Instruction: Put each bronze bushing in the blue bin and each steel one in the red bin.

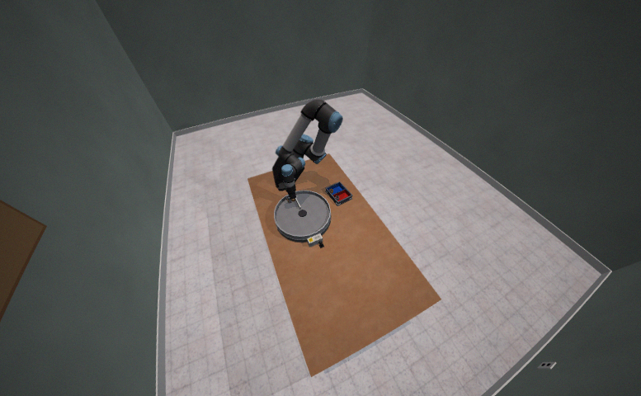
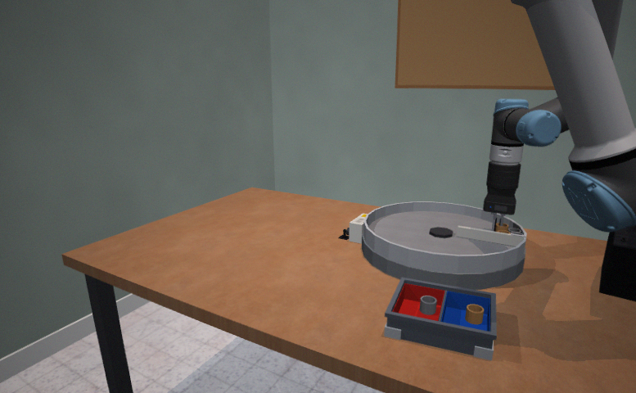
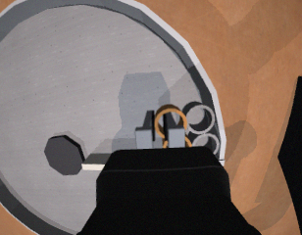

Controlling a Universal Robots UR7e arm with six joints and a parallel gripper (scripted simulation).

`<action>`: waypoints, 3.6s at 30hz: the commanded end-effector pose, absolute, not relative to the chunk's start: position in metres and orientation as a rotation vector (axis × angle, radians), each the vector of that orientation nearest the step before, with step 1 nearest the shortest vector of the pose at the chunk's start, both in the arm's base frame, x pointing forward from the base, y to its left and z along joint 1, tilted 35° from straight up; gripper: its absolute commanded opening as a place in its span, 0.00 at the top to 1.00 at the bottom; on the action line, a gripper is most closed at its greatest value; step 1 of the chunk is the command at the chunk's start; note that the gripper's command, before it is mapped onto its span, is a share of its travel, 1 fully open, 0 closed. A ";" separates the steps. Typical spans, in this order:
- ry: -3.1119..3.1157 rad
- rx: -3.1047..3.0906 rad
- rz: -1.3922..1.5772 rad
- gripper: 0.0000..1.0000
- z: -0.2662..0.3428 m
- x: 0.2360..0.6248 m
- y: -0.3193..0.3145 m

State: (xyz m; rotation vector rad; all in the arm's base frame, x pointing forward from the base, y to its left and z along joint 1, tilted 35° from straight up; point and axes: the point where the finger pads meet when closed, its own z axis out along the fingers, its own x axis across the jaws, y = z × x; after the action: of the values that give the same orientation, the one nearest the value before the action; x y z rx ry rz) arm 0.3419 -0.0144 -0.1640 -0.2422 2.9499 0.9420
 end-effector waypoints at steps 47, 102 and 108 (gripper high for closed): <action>2.949 -0.242 0.941 1.00 -0.152 0.342 -0.023; 2.949 -0.242 0.940 1.00 -0.105 0.343 -0.057; 2.949 -0.242 0.940 1.00 -0.080 0.337 -0.022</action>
State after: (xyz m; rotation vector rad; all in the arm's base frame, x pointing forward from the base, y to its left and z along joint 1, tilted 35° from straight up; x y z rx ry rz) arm 0.3410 -0.0459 -0.0989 -0.2421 2.9497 0.9420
